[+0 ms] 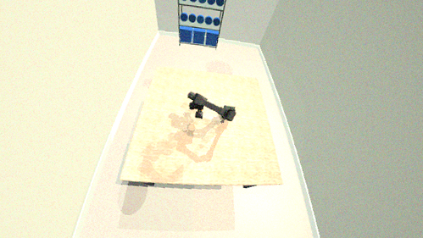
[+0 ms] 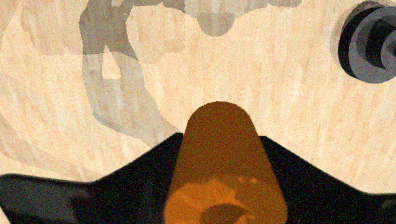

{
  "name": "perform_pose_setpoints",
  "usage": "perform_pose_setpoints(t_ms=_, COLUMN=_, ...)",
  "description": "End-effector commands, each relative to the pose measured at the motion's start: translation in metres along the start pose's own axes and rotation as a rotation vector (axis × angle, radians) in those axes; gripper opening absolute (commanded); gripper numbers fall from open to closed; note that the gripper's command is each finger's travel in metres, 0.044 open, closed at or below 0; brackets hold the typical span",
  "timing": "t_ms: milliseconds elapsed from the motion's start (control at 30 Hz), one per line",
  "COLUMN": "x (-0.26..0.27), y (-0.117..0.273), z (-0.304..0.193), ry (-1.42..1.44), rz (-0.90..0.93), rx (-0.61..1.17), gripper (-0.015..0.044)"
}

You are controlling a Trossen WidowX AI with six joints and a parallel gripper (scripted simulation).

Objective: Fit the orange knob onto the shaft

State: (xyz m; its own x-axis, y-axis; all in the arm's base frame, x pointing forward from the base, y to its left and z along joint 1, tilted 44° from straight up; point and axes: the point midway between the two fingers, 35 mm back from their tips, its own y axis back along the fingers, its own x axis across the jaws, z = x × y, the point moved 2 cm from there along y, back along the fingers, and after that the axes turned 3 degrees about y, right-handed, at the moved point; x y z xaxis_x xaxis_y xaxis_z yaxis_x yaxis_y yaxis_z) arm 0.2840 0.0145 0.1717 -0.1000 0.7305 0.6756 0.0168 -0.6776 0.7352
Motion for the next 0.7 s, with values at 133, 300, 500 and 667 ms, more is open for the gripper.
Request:
perform_pose_setpoints(t_ms=133, x=-0.023, y=-0.002, z=0.012, ry=0.009, rz=-0.008, rx=-0.008, gripper=0.0)
perform_pose_setpoints(t_ms=300, x=-0.037, y=-0.004, z=0.018, ry=0.009, rz=-0.008, rx=-0.009, gripper=0.0)
perform_pose_setpoints(t_ms=500, x=-0.055, y=-0.008, z=0.024, ry=0.009, rz=-0.007, rx=-0.01, gripper=0.0)
perform_pose_setpoints(t_ms=667, x=-0.07, y=-0.011, z=0.028, ry=0.01, rz=-0.006, rx=-0.011, gripper=0.0)
